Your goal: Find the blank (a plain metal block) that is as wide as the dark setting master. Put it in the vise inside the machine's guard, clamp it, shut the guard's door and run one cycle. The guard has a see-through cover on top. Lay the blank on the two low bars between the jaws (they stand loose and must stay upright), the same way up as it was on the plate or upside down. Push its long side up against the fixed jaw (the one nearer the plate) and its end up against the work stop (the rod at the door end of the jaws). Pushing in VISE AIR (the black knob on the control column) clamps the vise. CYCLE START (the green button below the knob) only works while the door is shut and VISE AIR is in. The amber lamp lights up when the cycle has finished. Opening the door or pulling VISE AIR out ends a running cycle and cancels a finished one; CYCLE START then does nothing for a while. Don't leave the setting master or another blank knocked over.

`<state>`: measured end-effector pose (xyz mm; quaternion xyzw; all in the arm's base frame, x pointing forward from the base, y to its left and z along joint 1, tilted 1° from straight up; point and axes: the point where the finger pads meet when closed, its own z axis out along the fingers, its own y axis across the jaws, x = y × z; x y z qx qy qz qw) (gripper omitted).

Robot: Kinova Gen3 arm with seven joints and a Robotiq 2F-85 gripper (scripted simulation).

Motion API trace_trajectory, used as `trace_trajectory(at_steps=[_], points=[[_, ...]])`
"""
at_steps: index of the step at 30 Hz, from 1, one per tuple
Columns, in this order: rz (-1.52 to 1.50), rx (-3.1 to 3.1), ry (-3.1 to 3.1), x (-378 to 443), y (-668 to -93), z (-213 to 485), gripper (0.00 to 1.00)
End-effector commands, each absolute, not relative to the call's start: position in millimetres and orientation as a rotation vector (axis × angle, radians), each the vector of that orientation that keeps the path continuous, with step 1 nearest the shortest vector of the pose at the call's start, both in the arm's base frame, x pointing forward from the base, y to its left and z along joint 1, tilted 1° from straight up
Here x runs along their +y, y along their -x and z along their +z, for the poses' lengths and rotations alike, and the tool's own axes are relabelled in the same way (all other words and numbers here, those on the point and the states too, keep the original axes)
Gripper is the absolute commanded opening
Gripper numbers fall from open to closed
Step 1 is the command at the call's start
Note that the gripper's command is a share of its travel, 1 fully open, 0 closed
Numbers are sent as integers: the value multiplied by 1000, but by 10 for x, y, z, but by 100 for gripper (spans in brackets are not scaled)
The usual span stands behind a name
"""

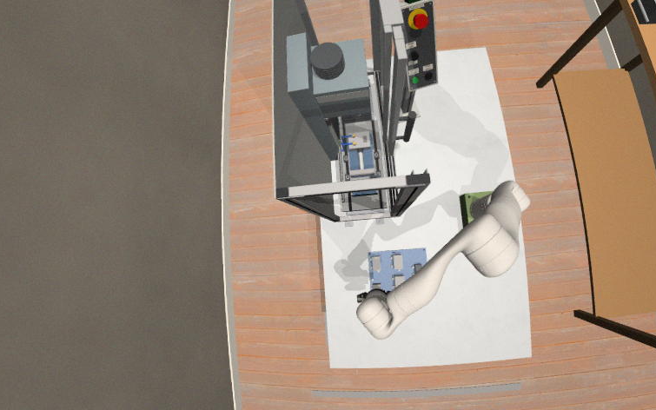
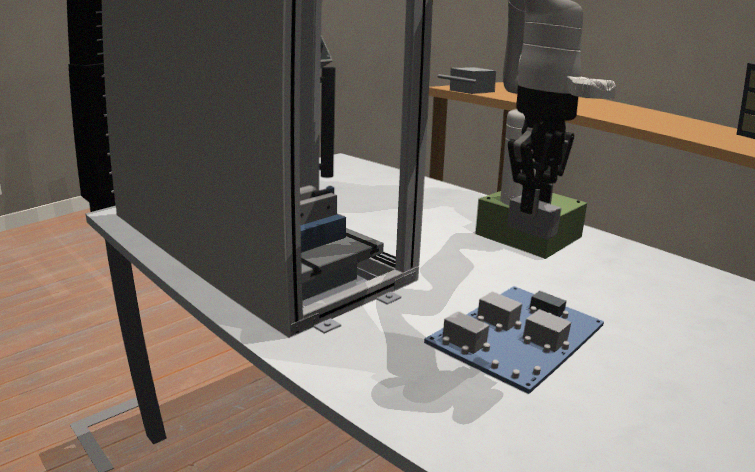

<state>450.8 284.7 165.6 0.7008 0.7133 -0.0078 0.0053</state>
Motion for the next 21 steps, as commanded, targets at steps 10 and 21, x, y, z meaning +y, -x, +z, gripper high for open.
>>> trace_trajectory(at_steps=[10,21], points=[[-15,2240,-2198,2891,-4494,1698,10],[-18,2236,-2195,2875,-4501,1686,10]])
